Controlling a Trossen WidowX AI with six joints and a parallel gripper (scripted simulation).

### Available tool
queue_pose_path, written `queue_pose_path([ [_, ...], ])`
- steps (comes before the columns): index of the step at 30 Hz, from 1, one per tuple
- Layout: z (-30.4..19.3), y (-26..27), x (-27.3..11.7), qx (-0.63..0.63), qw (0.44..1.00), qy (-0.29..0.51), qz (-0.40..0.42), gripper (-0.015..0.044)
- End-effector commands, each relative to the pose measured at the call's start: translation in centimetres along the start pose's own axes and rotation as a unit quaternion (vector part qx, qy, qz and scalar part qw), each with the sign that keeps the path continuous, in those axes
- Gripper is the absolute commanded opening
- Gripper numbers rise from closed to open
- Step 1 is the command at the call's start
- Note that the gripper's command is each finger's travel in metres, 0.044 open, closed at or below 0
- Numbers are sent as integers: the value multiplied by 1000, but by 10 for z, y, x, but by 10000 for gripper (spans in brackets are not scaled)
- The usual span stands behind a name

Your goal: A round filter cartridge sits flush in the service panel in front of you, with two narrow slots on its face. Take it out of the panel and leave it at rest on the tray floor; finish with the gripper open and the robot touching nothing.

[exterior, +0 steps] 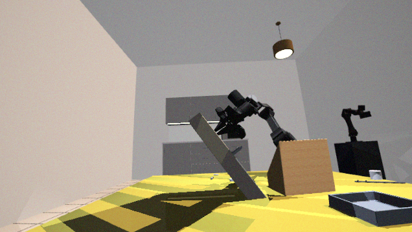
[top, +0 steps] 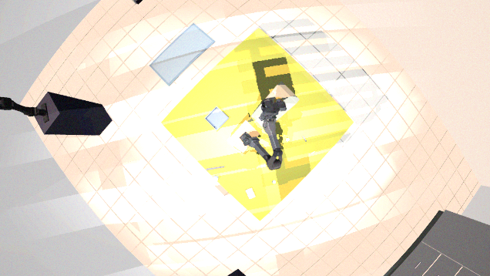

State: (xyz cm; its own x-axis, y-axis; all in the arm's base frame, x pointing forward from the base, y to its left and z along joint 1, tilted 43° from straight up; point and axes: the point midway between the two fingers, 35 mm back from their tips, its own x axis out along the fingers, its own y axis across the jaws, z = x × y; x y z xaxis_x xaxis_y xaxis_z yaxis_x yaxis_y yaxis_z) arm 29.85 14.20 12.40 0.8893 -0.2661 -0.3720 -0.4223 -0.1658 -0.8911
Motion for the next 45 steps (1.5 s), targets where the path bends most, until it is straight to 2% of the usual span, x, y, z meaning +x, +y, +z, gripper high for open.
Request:
queue_pose_path([
  [1,1,1,0,-2,1000,-2,1,89],
  [45,1,0,7,-2,1000,-2,0,89],
])
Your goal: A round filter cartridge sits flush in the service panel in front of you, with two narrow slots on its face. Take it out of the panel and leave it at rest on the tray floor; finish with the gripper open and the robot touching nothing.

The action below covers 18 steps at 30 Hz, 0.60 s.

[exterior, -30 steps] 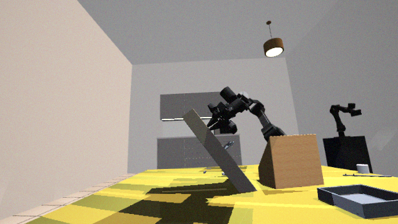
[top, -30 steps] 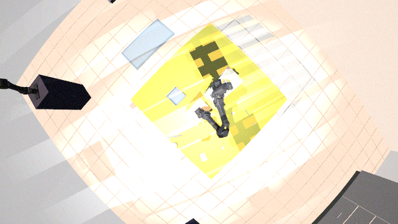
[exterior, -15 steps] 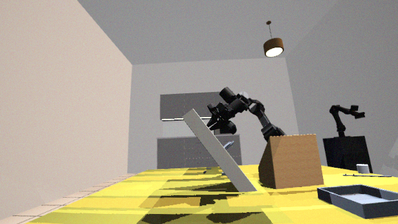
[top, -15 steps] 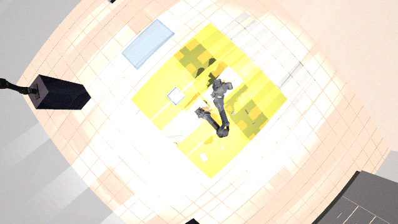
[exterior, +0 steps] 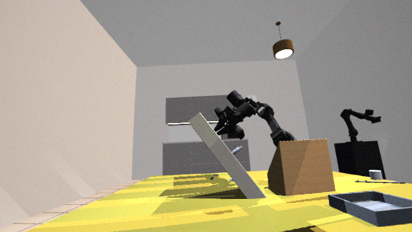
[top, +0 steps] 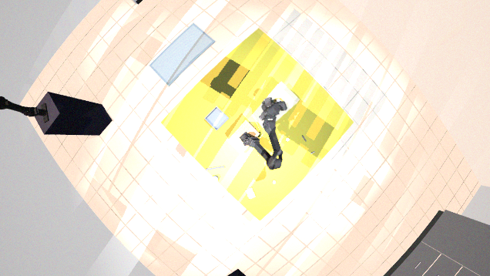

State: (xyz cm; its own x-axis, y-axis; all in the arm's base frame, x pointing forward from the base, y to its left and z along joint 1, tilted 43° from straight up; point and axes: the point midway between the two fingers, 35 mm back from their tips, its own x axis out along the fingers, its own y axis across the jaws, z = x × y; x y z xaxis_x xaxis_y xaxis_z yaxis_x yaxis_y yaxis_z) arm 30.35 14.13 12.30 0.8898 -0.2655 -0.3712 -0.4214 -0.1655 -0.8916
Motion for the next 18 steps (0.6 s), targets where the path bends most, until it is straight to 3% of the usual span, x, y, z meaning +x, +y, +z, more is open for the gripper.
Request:
queue_pose_path([
  [1,1,1,2,-2,1000,-1,1,89],
  [18,1,1,10,-2,1000,-1,1,89],
])
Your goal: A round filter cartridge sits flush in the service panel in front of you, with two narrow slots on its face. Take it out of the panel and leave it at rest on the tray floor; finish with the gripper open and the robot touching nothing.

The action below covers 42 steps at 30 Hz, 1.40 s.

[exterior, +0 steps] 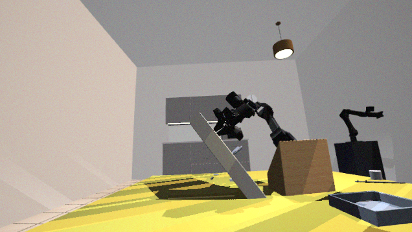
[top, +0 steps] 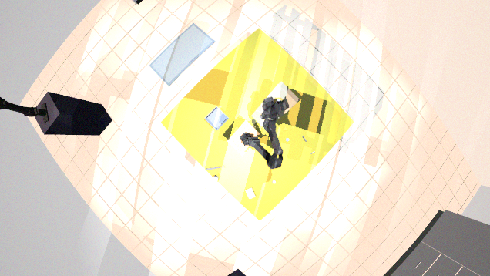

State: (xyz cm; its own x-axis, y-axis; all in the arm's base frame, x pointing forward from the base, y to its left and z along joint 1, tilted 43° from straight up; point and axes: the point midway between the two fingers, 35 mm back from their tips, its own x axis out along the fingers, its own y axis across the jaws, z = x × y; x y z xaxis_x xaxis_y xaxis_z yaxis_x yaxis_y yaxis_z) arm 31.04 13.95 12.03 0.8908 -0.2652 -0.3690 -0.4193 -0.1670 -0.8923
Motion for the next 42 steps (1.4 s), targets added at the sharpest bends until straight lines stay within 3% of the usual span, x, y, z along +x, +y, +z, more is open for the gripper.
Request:
queue_pose_path([
  [1,0,1,3,-2,1000,-1,2,89],
  [17,0,1,7,-2,1000,-1,2,89],
  [27,1,0,2,-3,1000,0,-2,2],
  [30,1,0,3,-1,1000,0,-2,0],
  [42,0,1,7,181,983,-1,2,0],
])
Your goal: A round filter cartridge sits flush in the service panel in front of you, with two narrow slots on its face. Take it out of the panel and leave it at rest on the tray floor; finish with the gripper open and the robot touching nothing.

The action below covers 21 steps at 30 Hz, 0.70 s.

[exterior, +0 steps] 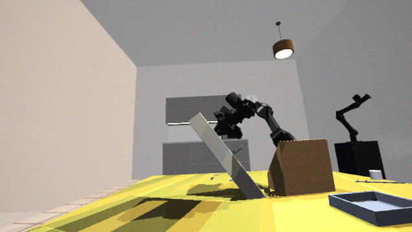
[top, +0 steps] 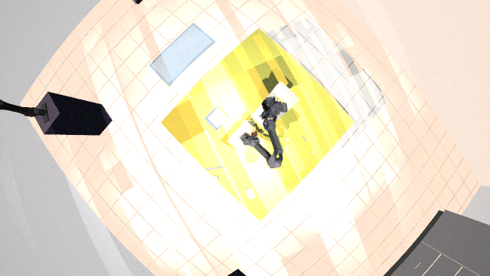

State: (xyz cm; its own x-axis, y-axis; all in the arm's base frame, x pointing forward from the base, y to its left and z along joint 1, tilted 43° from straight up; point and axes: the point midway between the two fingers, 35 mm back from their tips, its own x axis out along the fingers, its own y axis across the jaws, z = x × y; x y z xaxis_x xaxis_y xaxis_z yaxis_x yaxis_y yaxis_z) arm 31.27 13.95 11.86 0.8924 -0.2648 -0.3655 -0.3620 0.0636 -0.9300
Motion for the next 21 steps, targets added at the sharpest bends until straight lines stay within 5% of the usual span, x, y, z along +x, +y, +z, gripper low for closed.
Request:
queue_pose_path([
  [1,-1,0,5,79,997,0,4,0],
  [21,-1,0,4,415,910,1,4,0],
])
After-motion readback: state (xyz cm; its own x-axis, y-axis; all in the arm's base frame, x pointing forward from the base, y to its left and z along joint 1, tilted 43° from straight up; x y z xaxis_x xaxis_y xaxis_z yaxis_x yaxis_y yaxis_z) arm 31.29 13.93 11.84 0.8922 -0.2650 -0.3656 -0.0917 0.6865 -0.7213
